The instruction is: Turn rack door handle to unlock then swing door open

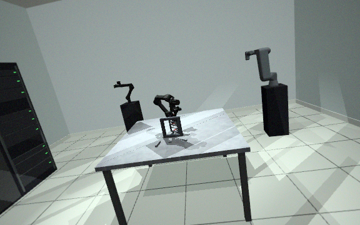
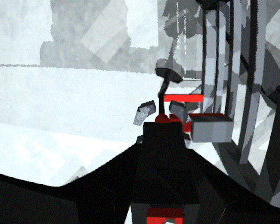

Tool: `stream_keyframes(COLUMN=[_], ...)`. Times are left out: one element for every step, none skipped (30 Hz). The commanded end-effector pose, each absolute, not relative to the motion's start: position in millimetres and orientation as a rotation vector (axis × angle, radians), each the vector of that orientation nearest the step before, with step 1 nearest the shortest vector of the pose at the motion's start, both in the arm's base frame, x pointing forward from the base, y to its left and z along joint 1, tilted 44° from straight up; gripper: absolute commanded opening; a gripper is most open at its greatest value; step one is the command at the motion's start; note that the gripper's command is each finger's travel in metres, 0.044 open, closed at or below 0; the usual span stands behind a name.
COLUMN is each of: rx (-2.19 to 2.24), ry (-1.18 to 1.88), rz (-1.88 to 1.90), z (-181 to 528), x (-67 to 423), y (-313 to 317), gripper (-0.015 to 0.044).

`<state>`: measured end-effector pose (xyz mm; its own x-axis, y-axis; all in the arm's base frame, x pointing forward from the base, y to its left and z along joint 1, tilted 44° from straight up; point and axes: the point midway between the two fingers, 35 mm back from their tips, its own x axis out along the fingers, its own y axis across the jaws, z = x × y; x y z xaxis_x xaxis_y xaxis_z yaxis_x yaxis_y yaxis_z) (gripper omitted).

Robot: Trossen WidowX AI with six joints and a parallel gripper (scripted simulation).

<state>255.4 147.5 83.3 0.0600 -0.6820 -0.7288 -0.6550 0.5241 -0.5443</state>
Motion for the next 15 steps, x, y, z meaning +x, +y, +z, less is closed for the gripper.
stream_keyframes(rx=[-1.091,-1.078,-1.065,-1.051,-1.038,-1.025,-1.012,-0.999,-0.987,-0.974,-0.961,-0.948,-0.936,-0.923,-0.910], ry=[1.606,1.602,1.598,1.594,1.591,1.587,1.583,1.579,1.575,1.571,1.567,1.563,1.559,1.555,1.551], rz=[-0.103,-0.116,-0.130,-0.143,-0.156,-0.169,-0.182,-0.194,-0.207,-0.220,-0.232,-0.244,-0.257,-0.269,-0.281], z=[79.4,78.0,76.6,75.2,73.9,72.5,71.2,69.8,68.4,67.0,65.7,64.3,63.0,61.6,60.3], x=[253.5,252.6,251.8,250.9,250.2,249.5,248.7,248.1,247.5,246.8,246.3,245.8,245.3,244.9,244.4], y=[151.3,152.7,154.1,155.5,156.9,158.3,159.7,161.1,162.5,164.0,165.4,166.8,168.2,169.6,171.1], gripper=[0.0016,0.0016,0.0016,0.0016,0.0016,0.0016,0.0016,0.0016,0.0016,0.0016,0.0016,0.0016,0.0016,0.0016,0.0016])
